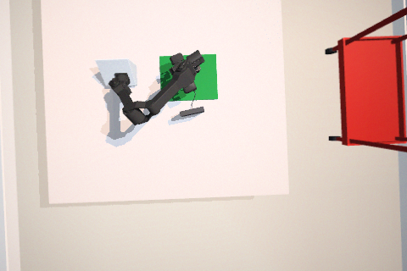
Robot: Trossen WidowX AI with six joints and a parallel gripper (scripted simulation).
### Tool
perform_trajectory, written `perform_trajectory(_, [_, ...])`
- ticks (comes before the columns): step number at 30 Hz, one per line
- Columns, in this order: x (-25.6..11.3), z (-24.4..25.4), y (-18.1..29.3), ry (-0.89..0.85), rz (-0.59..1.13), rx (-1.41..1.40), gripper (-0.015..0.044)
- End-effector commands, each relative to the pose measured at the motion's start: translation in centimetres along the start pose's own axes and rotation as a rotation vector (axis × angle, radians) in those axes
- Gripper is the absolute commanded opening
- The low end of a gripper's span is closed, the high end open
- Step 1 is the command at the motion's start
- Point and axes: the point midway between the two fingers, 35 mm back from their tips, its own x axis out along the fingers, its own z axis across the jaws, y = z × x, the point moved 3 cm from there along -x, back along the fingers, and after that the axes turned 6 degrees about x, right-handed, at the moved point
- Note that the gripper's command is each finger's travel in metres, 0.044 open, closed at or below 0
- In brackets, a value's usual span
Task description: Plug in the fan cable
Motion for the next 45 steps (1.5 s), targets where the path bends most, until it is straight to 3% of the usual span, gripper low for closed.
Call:
perform_trajectory(1, [0.0,-1.3,0.5,0.005,0.000,0.127,0.0000])
perform_trajectory(9, [0.1,-3.5,1.4,0.010,0.001,0.382,0.0000])
perform_trajectory(39, [-0.1,-3.9,0.7,0.010,0.000,0.395,0.0000])
perform_trajectory(45, [2.1,-3.9,0.6,0.011,0.000,0.392,0.0000])
